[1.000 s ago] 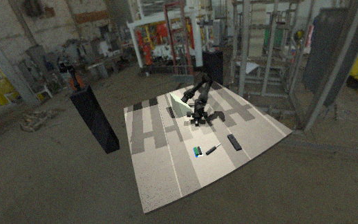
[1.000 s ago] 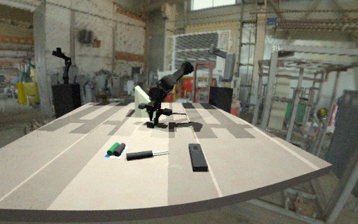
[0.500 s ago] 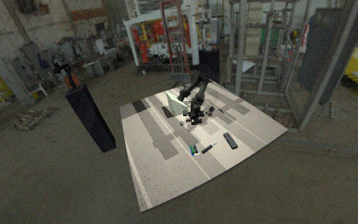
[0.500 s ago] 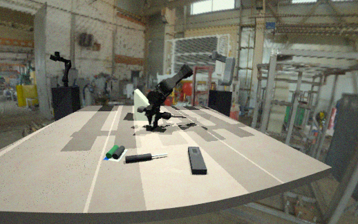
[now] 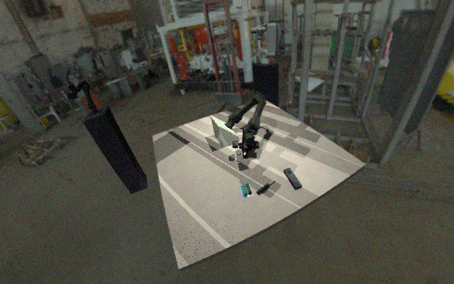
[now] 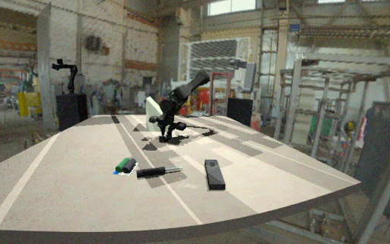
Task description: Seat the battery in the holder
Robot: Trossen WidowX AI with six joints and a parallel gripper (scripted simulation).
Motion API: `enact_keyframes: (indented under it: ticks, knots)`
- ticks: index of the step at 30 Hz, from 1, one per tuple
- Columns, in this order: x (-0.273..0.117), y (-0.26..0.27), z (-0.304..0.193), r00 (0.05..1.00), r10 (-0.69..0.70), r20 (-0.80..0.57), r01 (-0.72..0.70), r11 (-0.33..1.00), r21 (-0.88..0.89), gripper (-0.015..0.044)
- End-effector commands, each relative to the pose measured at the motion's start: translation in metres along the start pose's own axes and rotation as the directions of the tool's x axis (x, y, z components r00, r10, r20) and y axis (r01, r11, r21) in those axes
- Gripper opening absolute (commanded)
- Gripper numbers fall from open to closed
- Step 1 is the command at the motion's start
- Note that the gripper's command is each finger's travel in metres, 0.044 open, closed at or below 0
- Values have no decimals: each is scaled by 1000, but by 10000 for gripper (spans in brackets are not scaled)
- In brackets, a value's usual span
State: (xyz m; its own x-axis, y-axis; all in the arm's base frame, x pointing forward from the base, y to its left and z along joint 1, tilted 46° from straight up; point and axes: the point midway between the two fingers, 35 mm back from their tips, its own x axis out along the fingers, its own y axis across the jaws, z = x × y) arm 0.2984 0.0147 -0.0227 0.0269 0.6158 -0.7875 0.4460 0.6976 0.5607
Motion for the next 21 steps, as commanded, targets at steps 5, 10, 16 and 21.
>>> enact_keyframes:
  ticks: [5, 10, 16, 21]
  knots:
    - [1, 0, 1, 1000, 0, -5, 0, 1000, -4, 68]
    - [1, 0, 1, 1000, 0, -5, 0, 1000, -4, 170]
    - [-8, -1, 1, 1000, 0, -4, 0, 1000, -1, 170]
    - [-15, -2, 1, 1000, -1, -3, 1, 1000, 1, 170]
